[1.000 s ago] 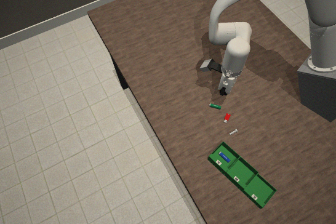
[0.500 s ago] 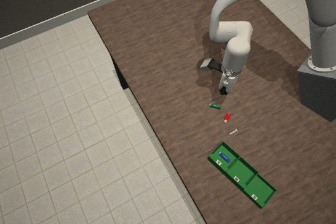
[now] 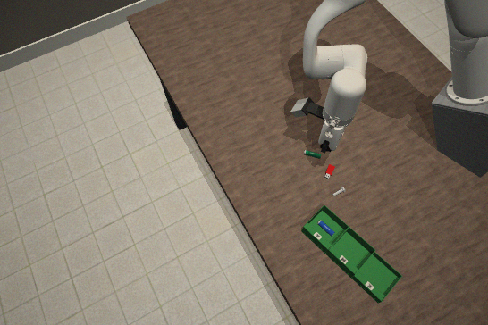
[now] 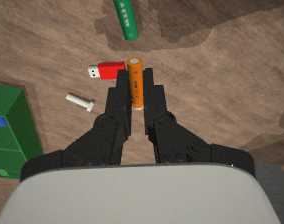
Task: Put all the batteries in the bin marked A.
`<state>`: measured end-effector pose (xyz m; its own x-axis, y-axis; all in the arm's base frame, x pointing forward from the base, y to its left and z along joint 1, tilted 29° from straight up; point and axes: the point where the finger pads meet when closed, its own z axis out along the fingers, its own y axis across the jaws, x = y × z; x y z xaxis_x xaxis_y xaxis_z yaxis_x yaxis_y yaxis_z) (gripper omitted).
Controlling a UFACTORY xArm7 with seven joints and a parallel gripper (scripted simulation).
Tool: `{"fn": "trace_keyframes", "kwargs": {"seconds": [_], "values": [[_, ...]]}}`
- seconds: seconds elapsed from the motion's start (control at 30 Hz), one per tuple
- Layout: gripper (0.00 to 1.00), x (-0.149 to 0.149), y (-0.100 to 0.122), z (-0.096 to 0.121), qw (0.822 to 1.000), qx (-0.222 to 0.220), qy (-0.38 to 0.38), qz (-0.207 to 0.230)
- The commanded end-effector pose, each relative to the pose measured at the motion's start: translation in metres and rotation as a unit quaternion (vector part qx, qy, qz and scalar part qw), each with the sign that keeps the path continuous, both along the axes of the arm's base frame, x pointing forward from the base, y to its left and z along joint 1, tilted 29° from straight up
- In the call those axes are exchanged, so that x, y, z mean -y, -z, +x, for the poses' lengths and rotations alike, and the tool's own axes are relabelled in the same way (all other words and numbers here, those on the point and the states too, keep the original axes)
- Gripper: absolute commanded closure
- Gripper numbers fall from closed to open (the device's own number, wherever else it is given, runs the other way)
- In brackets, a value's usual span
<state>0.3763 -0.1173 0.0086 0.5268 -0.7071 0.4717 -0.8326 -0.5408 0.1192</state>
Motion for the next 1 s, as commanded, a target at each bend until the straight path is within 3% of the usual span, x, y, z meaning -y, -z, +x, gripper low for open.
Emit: {"fn": "trace_keyframes", "kwargs": {"seconds": [0.0,0.73,0.87,0.97], "values": [[1.0,-0.019,0.007,0.015,1.0,0.001,-0.001,-0.001],[1.0,-0.106,0.04,0.077,1.0,0.001,-0.001,0.0],[1.0,-0.125,0.047,0.09,0.996,0.042,0.077,0.015],[1.0,-0.13,0.049,0.094,0.995,0.048,0.088,0.018]]}}
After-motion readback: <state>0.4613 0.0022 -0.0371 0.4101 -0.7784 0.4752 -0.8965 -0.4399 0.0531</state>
